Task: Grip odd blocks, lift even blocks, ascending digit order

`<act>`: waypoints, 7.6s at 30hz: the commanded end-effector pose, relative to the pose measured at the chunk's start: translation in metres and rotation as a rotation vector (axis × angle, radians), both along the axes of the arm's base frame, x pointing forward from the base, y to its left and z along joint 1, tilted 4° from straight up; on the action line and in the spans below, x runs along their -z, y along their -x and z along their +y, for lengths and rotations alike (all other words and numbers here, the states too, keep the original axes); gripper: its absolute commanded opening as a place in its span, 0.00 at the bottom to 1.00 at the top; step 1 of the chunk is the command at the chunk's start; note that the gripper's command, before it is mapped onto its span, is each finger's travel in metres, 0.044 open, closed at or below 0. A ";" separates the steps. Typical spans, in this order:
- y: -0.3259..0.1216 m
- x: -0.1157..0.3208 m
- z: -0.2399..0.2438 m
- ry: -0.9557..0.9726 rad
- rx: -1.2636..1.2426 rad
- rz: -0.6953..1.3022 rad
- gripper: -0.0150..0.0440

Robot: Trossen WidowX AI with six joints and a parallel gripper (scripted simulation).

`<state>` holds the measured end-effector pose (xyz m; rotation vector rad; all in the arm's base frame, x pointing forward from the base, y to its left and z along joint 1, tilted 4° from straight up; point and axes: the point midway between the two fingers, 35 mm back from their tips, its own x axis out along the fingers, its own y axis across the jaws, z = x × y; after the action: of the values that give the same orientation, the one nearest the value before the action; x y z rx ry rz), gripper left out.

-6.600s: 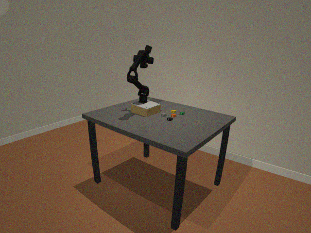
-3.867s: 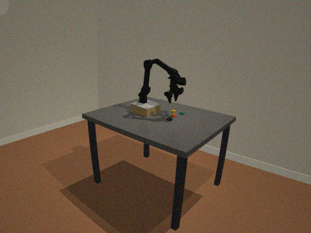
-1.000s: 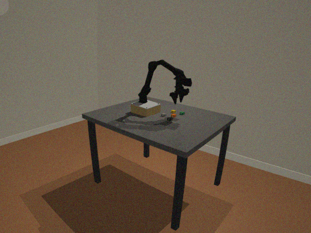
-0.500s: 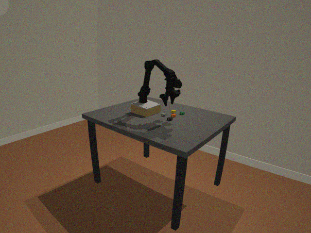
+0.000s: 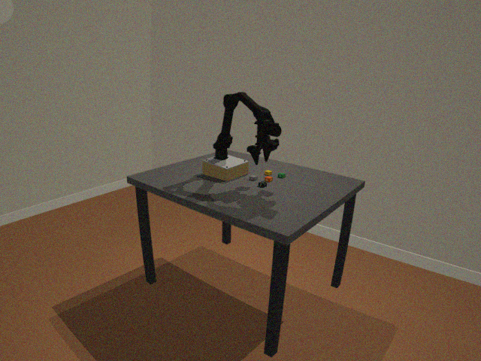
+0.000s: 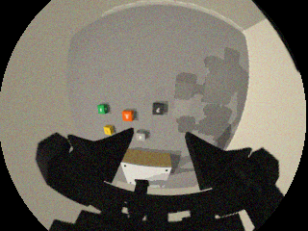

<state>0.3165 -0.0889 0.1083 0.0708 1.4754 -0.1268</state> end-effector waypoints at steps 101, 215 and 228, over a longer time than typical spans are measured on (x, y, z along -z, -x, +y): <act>0.057 0.130 0.218 -0.023 -0.001 0.005 0.46; -0.032 0.121 0.205 -0.022 -0.001 -0.003 0.46; -0.032 0.121 0.205 -0.022 -0.001 -0.003 0.46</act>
<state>0.3482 0.1161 -0.0121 0.0891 1.4736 -0.1151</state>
